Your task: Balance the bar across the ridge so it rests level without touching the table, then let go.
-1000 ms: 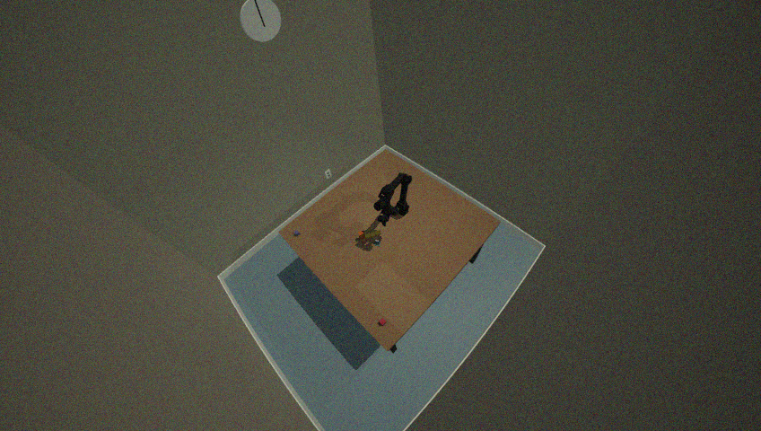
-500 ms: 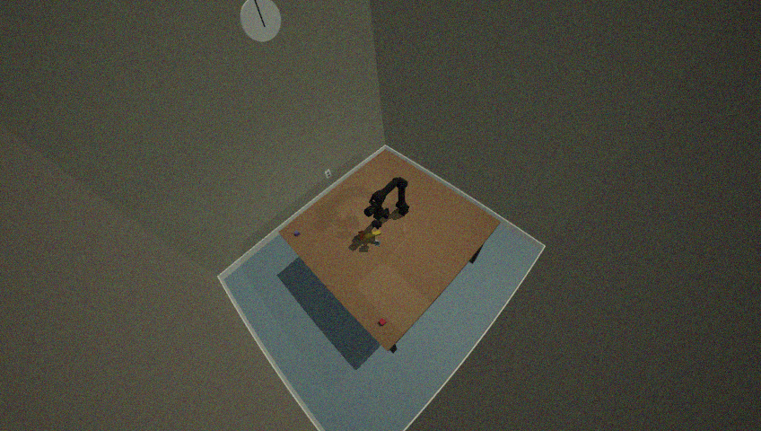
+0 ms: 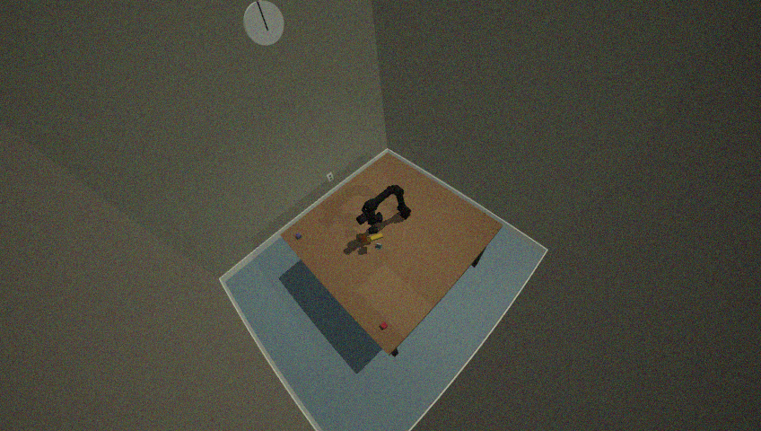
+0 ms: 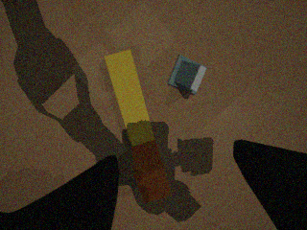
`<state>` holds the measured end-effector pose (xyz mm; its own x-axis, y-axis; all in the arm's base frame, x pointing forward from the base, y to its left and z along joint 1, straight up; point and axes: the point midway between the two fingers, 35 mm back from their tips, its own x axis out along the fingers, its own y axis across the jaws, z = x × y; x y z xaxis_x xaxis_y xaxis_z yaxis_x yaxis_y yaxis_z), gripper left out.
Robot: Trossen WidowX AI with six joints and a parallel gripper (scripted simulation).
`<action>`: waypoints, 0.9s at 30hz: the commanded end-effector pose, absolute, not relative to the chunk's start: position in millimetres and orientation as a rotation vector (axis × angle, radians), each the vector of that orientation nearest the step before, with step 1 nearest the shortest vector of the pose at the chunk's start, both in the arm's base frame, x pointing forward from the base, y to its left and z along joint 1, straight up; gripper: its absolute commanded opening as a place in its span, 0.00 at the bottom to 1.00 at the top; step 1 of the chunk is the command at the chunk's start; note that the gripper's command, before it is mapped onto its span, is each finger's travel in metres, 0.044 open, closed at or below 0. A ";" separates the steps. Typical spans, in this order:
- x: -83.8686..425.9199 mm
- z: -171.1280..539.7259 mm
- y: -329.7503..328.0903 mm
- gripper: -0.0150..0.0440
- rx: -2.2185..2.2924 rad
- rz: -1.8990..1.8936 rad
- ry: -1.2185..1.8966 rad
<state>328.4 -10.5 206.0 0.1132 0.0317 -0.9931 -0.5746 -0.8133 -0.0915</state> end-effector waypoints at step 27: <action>347.7 96.1 -39.3 0.79 -1.985 1.932 0.466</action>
